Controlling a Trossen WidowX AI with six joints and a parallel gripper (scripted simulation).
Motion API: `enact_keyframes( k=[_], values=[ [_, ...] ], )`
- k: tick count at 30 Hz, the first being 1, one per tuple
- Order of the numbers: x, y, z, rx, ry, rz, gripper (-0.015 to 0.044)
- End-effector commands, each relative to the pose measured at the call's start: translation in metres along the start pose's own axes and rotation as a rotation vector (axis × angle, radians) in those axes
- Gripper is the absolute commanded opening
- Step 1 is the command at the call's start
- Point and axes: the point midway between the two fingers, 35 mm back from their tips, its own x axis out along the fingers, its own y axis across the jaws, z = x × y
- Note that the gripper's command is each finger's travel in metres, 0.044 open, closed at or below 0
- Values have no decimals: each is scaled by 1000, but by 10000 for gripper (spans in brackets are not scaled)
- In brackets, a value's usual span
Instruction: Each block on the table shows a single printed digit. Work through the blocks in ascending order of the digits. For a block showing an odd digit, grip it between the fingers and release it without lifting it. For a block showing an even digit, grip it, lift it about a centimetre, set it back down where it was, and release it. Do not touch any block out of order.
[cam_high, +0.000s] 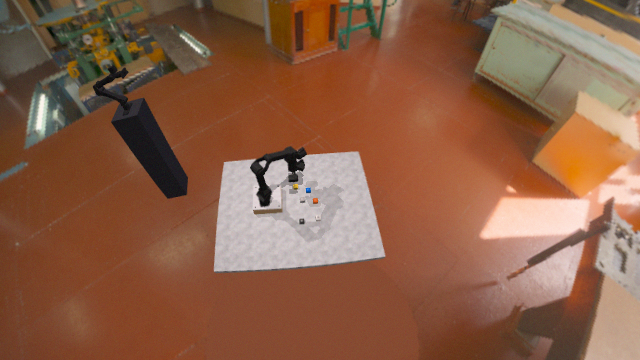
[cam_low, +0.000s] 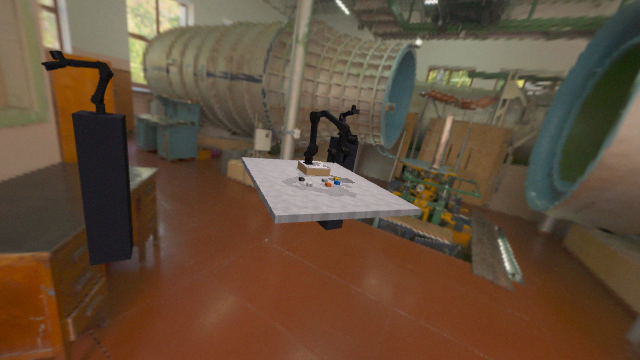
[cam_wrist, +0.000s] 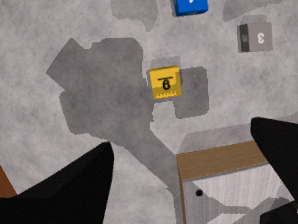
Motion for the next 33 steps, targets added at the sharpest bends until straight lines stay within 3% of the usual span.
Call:
enact_keyframes(
  k=[1,8,29,33],
  values=[
    [0,-1,2,4,1,-5,400],
    [-1,-39,92,4,-8,-9,400],
    [-1,-40,94,4,-8,-9,400],
    [-2,-72,117,4,-10,-12,400]
  ],
)
